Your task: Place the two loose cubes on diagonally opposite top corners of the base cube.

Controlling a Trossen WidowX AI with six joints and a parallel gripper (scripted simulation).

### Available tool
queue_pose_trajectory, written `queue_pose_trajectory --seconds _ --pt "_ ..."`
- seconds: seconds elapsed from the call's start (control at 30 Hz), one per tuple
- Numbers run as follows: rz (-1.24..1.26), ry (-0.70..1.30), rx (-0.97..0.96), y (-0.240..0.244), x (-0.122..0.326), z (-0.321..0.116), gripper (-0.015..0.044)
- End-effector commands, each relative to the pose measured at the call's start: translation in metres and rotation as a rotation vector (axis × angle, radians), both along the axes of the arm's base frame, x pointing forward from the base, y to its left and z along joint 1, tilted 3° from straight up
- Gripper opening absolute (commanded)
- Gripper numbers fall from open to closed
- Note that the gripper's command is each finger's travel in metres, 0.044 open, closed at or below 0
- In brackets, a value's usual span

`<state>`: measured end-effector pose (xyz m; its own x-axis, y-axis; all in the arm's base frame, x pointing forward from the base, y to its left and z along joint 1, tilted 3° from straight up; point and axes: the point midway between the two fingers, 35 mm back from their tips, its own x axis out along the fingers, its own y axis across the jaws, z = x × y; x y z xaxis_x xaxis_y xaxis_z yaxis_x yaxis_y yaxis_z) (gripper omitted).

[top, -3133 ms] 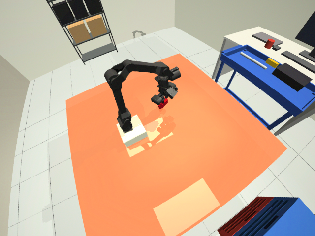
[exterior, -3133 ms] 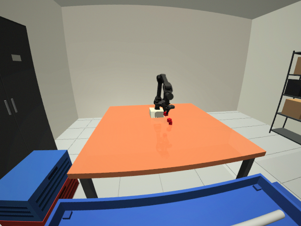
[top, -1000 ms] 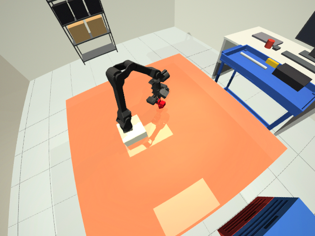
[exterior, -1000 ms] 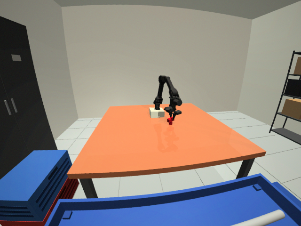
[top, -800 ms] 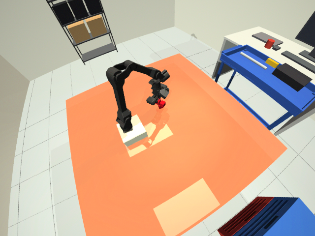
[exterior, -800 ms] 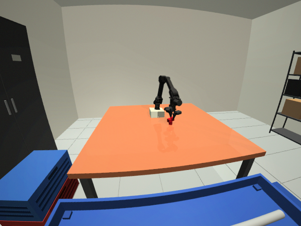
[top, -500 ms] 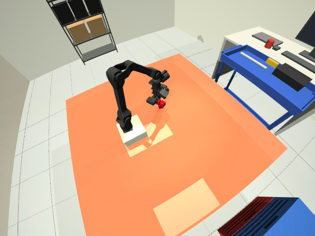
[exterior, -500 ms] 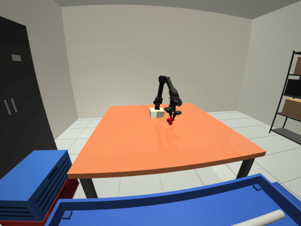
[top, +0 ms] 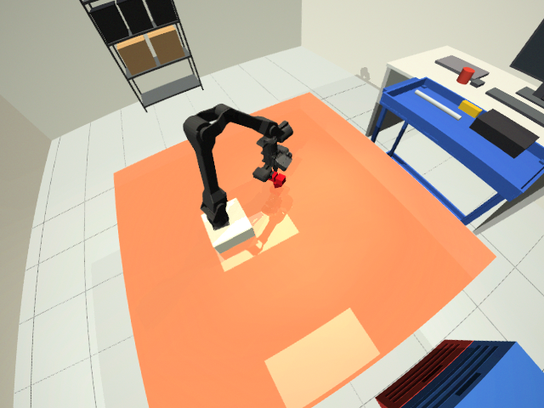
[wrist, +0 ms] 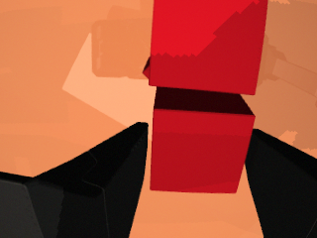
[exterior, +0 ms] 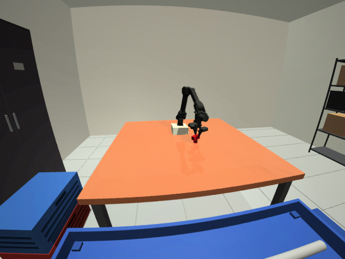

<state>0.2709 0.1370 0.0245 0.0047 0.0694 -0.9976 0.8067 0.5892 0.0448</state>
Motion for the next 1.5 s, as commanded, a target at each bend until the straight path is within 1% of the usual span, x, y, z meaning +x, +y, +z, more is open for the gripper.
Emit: queue_pose_trajectory --seconds 0.0,1.27,1.4,1.47 --pt "-0.001 0.000 -0.004 -0.001 0.000 -0.001 0.0205" --pt "0.000 0.000 0.000 -0.004 0.000 0.063 0.0205" --pt "0.000 0.000 0.000 -0.004 0.000 0.064 0.0205" --pt "-0.003 0.001 -0.001 -0.004 0.000 0.065 0.0258"
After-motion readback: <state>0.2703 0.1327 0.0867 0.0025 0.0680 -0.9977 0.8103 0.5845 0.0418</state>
